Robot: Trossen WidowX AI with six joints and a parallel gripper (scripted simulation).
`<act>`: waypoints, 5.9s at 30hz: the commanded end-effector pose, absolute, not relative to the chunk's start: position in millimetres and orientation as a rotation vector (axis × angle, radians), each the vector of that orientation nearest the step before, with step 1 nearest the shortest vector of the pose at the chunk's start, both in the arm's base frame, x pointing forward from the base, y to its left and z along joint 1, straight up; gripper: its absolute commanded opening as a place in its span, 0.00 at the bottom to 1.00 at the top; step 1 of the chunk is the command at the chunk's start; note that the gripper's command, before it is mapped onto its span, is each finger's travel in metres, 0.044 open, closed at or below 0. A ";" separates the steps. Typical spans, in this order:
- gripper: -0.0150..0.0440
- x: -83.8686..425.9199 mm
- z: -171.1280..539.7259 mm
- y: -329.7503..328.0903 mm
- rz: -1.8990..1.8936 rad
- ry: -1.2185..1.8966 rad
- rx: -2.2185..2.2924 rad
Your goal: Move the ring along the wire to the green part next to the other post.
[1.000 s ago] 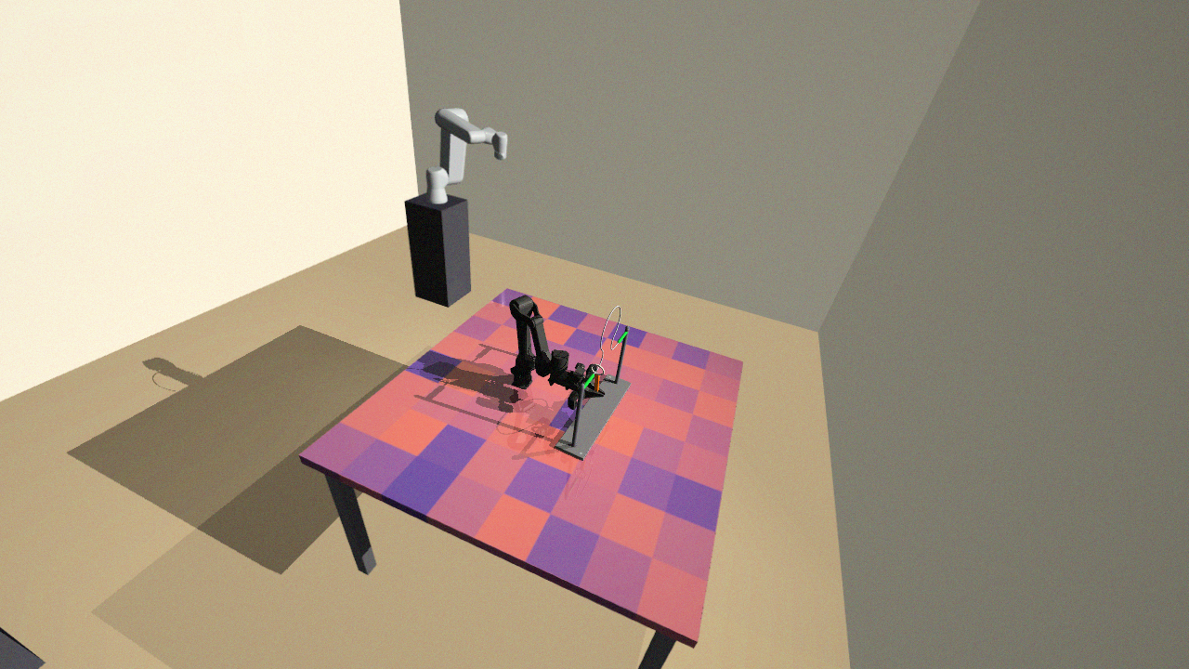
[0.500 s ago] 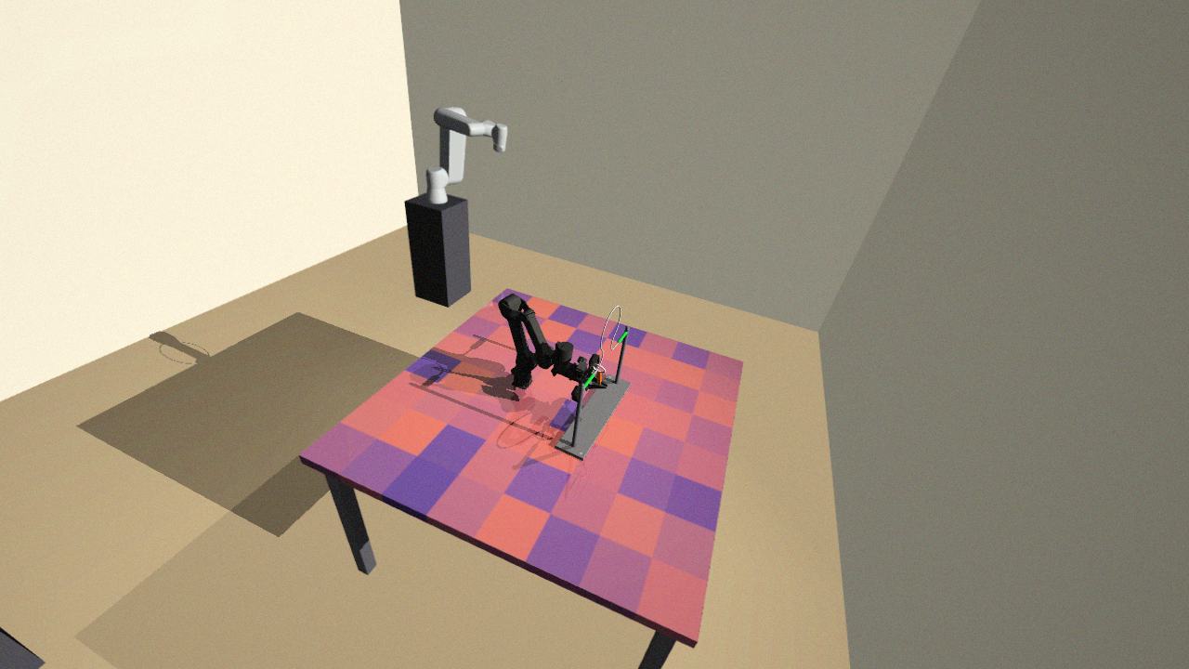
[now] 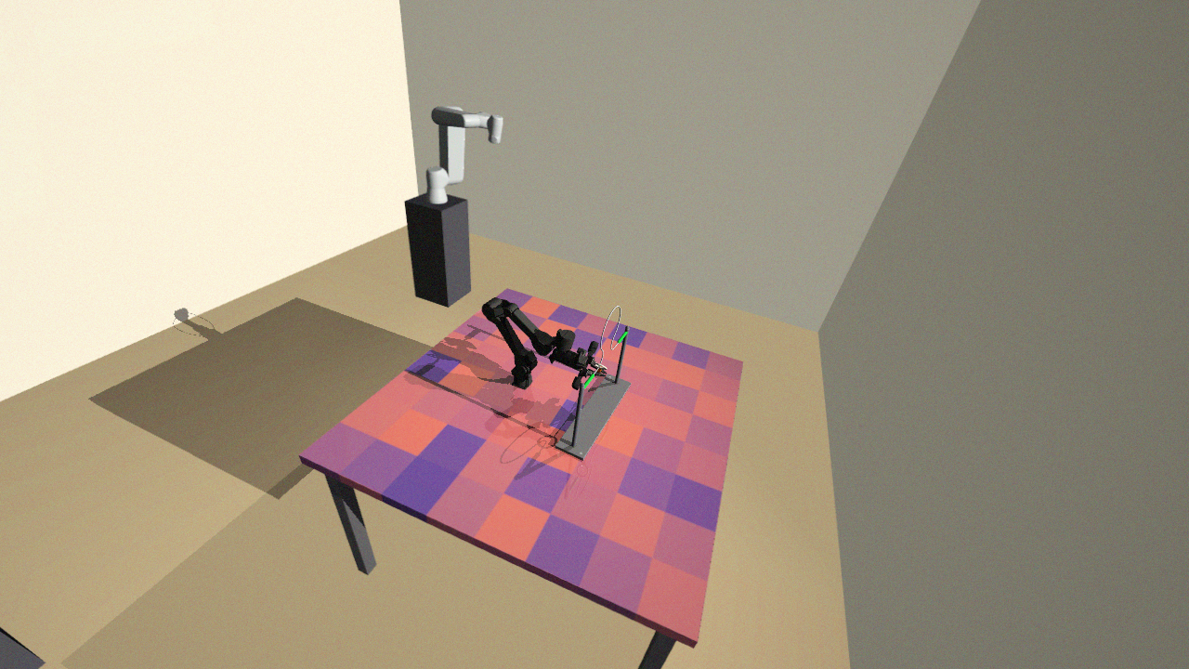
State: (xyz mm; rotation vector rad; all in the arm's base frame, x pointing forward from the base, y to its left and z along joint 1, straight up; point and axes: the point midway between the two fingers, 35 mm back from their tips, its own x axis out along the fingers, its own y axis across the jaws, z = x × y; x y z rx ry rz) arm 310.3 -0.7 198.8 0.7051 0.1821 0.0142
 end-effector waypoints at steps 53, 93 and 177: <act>0.00 276.0 326.9 44.0 0.355 0.365 1.551; 0.00 272.2 416.8 8.4 0.529 0.269 2.150; 0.00 272.2 407.7 4.6 0.216 0.464 1.312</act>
